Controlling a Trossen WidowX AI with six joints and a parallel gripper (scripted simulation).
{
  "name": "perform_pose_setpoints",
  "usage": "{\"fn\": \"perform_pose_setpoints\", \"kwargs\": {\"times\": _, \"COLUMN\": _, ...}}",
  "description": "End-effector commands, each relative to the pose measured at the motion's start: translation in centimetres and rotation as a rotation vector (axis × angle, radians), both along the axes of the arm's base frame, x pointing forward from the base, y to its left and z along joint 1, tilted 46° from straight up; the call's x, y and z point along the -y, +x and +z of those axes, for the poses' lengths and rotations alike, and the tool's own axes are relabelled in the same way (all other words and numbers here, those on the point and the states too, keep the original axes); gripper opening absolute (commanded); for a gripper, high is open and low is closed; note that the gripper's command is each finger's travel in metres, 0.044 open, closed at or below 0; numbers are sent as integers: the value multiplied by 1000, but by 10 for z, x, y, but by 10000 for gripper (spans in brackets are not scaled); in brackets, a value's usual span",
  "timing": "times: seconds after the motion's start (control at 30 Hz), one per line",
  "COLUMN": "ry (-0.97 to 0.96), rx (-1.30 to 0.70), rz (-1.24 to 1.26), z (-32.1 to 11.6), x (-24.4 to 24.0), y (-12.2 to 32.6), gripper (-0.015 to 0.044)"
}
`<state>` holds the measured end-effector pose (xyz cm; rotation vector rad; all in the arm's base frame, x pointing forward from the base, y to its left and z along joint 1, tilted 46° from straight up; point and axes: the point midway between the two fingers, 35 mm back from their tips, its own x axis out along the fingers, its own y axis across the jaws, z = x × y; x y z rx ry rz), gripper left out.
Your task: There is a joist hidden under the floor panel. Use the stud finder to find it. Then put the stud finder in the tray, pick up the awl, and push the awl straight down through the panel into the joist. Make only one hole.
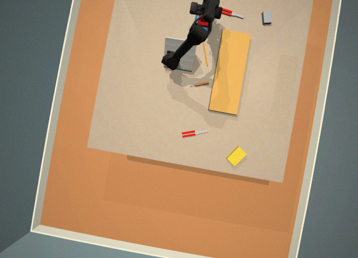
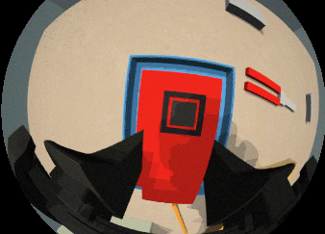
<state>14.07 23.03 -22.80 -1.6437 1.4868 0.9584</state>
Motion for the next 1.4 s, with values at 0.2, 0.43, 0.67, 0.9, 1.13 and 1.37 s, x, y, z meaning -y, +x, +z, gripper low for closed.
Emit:
{"fn": "perform_pose_setpoints", "kwargs": {"times": 0.2, "ry": -1, "rx": 2, "rz": 5, "z": -10, "x": 11, "y": 2, "gripper": 0}}
{"fn": "perform_pose_setpoints", "kwargs": {"times": 0.43, "ry": -2, "rx": 0, "rz": -1, "z": -10, "x": 11, "y": 1, "gripper": 105}}
{"fn": "perform_pose_setpoints", "kwargs": {"times": 0.67, "ry": -2, "rx": 0, "rz": -1, "z": -10, "x": 11, "y": 1, "gripper": 289}}
{"fn": "perform_pose_setpoints", "kwargs": {"times": 0.9, "ry": 0, "rx": -1, "rz": 0, "z": 25, "x": -28, "y": -1, "gripper": 440}}
{"fn": "perform_pose_setpoints", "kwargs": {"times": 1.13, "ry": -4, "rx": 0, "rz": 4, "z": 51, "x": -49, "y": -6, "gripper": 440}}
{"fn": "perform_pose_setpoints", "kwargs": {"times": 1.37, "ry": 9, "rx": 126, "rz": -220, "z": 97, "x": -14, "y": 46, "gripper": 440}}
